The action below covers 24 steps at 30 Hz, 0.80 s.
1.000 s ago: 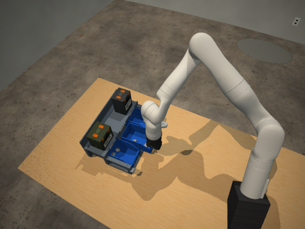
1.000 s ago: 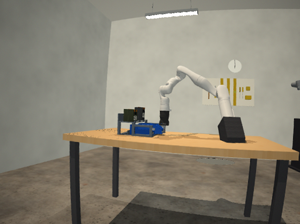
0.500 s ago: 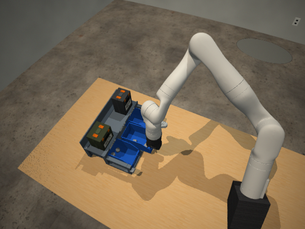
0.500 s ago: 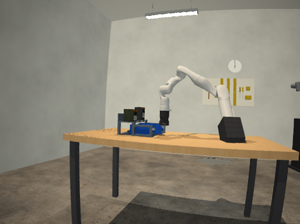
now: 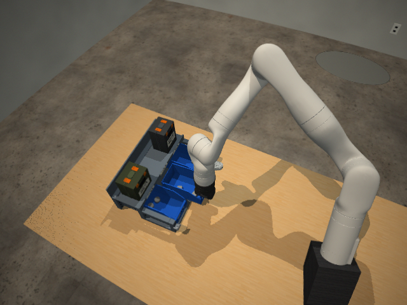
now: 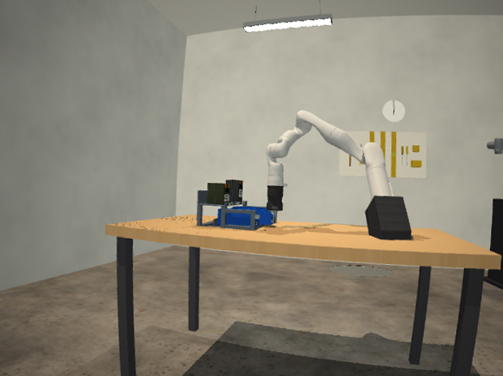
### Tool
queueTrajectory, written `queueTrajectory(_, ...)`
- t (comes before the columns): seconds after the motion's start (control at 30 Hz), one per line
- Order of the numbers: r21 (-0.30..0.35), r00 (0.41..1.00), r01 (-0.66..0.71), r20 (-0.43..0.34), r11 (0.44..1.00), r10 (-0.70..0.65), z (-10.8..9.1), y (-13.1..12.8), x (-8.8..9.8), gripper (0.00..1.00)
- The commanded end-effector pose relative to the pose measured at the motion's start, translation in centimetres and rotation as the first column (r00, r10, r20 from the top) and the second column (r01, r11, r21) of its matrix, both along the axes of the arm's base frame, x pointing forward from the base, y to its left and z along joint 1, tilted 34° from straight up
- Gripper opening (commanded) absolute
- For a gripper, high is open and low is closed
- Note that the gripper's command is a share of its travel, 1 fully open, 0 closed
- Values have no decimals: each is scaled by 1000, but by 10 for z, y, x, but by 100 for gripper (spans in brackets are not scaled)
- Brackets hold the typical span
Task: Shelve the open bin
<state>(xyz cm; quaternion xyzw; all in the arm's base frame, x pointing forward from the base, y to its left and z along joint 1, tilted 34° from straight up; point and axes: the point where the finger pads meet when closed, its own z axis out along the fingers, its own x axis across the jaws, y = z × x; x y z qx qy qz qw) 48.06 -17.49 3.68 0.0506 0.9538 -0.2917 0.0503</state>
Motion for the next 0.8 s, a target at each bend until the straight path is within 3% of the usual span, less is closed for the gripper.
queueTrajectory(0.0, -3, 1000, 1, -6, 1000, -1, 0, -1, 0, 0)
queueTrajectory(0.77, -3, 1000, 1, -7, 1000, -1, 1, -1, 7, 0)
